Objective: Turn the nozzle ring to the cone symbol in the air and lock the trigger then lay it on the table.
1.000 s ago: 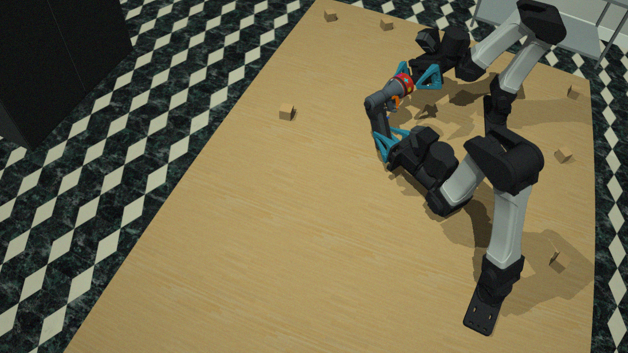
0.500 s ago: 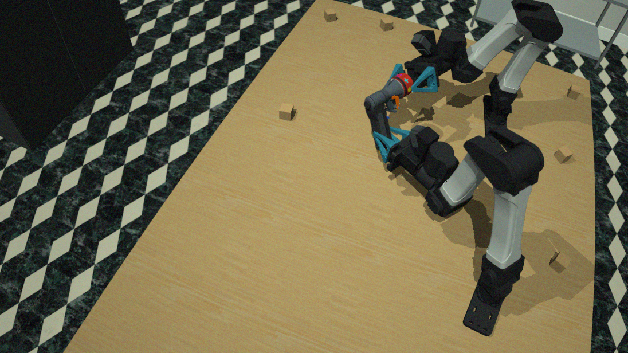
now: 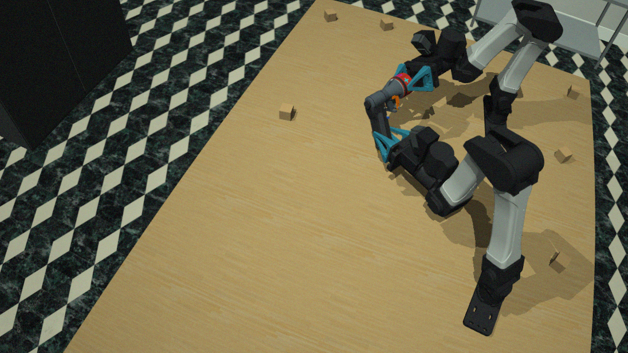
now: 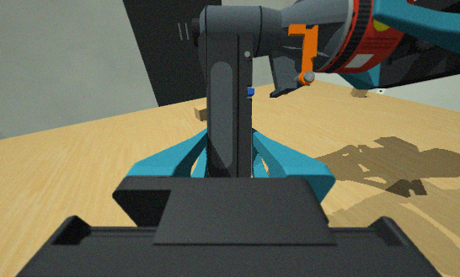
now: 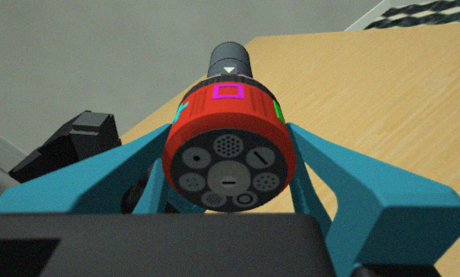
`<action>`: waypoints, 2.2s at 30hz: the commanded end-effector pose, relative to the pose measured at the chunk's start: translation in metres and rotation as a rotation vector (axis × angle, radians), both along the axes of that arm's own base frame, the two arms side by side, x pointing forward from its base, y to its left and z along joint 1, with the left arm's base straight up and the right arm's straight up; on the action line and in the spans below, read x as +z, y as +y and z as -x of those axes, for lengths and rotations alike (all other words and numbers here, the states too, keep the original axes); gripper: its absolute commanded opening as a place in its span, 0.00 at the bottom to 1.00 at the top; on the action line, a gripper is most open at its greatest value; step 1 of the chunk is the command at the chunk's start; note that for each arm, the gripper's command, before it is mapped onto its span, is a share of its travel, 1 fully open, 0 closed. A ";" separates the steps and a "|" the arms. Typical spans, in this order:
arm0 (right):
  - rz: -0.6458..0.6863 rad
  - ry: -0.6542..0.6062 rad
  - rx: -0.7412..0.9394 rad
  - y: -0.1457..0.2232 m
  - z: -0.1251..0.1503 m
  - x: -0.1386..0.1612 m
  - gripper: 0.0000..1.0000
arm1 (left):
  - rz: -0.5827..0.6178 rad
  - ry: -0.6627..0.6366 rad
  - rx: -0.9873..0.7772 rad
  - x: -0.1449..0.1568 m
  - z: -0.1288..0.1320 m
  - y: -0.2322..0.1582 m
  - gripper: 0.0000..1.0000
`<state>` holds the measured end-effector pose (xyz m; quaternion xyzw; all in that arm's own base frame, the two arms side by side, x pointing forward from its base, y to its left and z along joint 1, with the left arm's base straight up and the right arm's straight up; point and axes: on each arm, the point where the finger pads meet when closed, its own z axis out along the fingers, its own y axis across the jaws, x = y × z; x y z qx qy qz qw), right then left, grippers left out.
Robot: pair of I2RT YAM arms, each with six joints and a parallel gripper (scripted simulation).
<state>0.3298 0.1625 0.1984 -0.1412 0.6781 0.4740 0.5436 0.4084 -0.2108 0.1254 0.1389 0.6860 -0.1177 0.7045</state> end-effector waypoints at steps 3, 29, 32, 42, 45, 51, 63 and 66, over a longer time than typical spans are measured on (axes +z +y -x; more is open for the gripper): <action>0.131 -0.180 -0.018 -0.001 -0.004 0.002 0.00 | 0.107 -0.162 0.008 0.059 -0.005 0.000 0.36; 0.807 -1.094 -0.068 0.002 0.001 0.011 0.00 | 0.106 -0.163 0.003 0.059 -0.005 -0.001 0.36; 0.889 -1.199 -0.076 0.001 0.000 0.012 0.00 | 0.106 -0.163 0.003 0.059 -0.005 -0.001 0.36; 1.128 -1.505 -0.104 -0.002 -0.004 0.016 0.00 | 0.106 -0.163 0.000 0.059 -0.005 -0.001 0.36; 1.207 -1.604 -0.111 -0.003 -0.005 0.017 0.00 | 0.106 -0.163 0.000 0.059 -0.005 -0.001 0.36; 1.333 -1.772 -0.125 -0.002 -0.004 0.017 0.00 | 0.106 -0.163 0.000 0.059 -0.005 -0.001 0.36; 1.533 -2.024 -0.142 -0.001 -0.004 0.017 0.00 | 0.106 -0.163 0.000 0.059 -0.005 -0.001 0.36; 1.530 -2.008 -0.123 -0.002 -0.003 0.010 0.00 | 0.106 -0.163 0.000 0.059 -0.005 -0.001 0.36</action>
